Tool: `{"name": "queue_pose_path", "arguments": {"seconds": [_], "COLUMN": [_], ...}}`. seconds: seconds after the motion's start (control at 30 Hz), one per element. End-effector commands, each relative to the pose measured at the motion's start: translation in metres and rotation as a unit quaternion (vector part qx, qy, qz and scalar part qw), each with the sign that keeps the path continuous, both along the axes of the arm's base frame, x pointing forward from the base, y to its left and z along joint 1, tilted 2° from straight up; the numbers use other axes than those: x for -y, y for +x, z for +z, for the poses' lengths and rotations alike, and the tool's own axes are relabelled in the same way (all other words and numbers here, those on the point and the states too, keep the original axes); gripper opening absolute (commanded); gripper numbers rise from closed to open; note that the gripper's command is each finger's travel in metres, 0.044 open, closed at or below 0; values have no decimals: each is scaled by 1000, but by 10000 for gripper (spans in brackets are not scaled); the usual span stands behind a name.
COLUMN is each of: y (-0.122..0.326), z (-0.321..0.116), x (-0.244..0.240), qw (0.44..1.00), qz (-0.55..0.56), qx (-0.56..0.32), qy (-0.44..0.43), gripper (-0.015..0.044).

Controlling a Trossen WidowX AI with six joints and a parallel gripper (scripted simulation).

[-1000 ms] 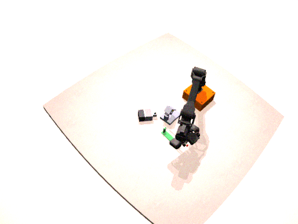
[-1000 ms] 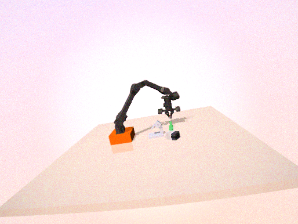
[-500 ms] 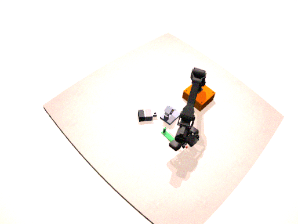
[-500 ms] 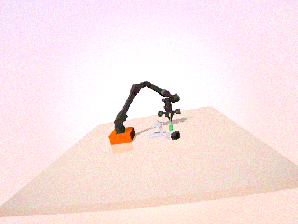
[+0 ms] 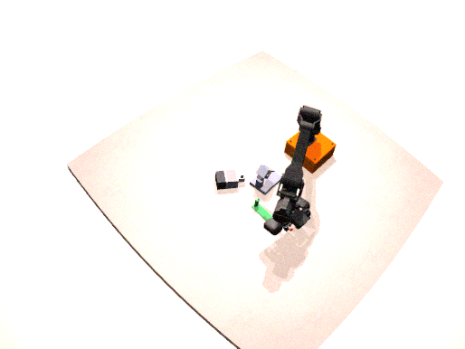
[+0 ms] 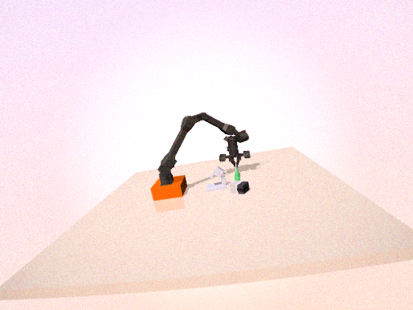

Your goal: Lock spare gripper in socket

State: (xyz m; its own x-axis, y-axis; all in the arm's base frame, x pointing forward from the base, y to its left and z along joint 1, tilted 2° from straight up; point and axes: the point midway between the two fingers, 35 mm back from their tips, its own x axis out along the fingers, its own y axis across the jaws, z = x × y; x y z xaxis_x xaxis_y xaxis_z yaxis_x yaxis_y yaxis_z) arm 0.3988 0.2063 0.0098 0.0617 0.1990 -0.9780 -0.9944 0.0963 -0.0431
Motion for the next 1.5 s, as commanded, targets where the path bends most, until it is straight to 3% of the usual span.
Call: {"name": "queue_pose_path", "arguments": {"seconds": [0.0,0.17,0.43,1.47], "y": [0,0,0,-12], "z": [-1,-1,0,61], "x": [0,0,0,4], "qw": [1000,1000,1000,1000], "qz": [1,1,0,1], "qx": [0,0,0,-26], "qy": [0,0,0,-12], "gripper": [0,0,200,200]}}
